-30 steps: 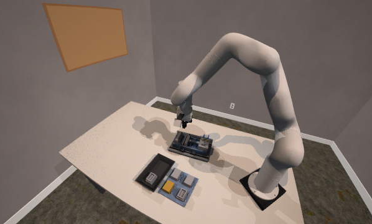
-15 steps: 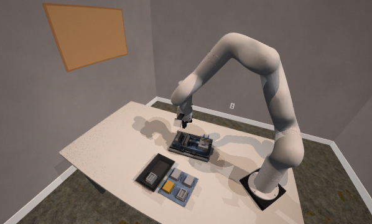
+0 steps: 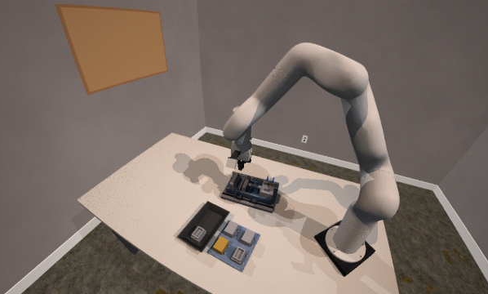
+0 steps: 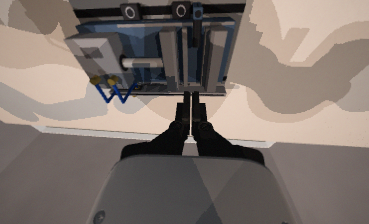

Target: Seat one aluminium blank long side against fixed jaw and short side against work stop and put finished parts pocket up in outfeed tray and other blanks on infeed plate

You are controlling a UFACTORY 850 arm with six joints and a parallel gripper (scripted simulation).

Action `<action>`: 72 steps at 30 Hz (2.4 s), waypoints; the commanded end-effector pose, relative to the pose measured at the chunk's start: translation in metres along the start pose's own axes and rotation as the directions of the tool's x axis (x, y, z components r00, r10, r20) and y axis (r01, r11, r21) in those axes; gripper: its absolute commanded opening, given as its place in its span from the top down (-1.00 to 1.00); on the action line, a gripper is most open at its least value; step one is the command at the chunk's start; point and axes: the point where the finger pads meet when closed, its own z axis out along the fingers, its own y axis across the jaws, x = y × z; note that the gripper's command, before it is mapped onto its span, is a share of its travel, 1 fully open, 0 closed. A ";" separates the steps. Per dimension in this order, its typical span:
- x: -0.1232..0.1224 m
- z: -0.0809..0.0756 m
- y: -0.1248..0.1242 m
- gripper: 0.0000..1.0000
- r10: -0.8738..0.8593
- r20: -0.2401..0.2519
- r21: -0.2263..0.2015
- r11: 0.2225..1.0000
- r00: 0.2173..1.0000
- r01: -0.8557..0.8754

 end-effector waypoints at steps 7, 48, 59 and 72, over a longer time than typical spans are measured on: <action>0.072 0.000 -0.001 1.00 0.023 0.000 0.000 1.000 1.000 -0.023; 0.344 0.000 -0.110 1.00 0.127 0.001 -0.001 0.992 0.992 -0.127; 0.365 0.000 -0.128 -0.37 0.137 0.002 -0.003 0.991 0.991 -0.137; 0.365 0.000 -0.128 -0.37 0.137 0.002 -0.003 0.991 0.991 -0.137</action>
